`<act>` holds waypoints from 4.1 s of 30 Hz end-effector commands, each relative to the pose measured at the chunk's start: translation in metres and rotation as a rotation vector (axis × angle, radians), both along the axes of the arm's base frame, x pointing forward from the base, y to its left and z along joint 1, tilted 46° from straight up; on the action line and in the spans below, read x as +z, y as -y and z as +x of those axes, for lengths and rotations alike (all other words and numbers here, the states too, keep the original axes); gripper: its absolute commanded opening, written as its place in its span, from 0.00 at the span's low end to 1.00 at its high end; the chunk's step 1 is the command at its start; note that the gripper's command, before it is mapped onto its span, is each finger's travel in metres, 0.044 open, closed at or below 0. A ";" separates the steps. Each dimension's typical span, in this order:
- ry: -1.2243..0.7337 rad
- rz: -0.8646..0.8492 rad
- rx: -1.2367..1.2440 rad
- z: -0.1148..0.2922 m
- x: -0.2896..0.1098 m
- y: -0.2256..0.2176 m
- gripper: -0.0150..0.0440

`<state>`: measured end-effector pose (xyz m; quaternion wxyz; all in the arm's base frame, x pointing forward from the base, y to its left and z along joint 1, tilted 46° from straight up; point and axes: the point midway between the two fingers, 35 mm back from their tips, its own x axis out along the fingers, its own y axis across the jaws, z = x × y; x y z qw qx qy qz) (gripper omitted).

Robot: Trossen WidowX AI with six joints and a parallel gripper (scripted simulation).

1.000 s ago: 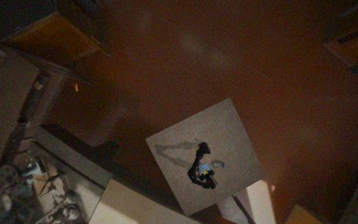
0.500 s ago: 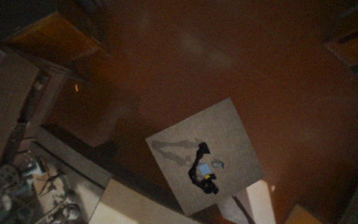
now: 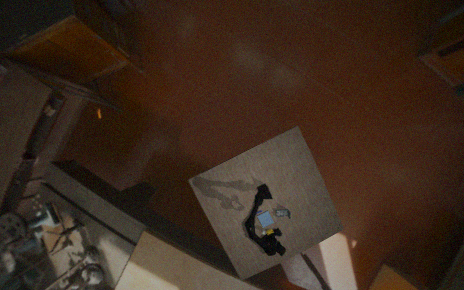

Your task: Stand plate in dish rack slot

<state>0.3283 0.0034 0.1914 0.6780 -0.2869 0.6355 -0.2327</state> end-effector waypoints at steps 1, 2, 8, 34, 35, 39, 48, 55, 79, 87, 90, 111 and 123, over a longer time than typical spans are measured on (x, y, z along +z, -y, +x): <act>0.028 0.010 -0.045 -0.003 -0.011 -0.017 0.25; 0.046 0.012 -0.070 -0.005 -0.017 -0.022 0.25; 0.159 0.013 -0.225 -0.022 -0.047 -0.054 0.25; -0.007 0.196 -0.316 -0.049 -0.108 -0.056 0.25; -0.023 0.213 -0.309 -0.049 -0.111 -0.054 0.25; -0.082 0.287 -0.279 -0.051 -0.120 -0.049 0.25; -0.192 0.457 -0.173 -0.053 -0.139 -0.040 0.25; -0.244 0.591 -0.065 -0.054 -0.151 -0.033 0.25; -0.189 0.946 0.457 -0.052 -0.178 -0.013 0.25; -0.104 0.992 0.669 -0.051 -0.180 -0.006 0.25; -0.066 0.997 0.751 -0.050 -0.181 -0.003 0.25; 0.246 0.813 1.324 -0.054 -0.173 0.019 0.25; 0.268 0.784 1.362 -0.055 -0.171 0.021 0.25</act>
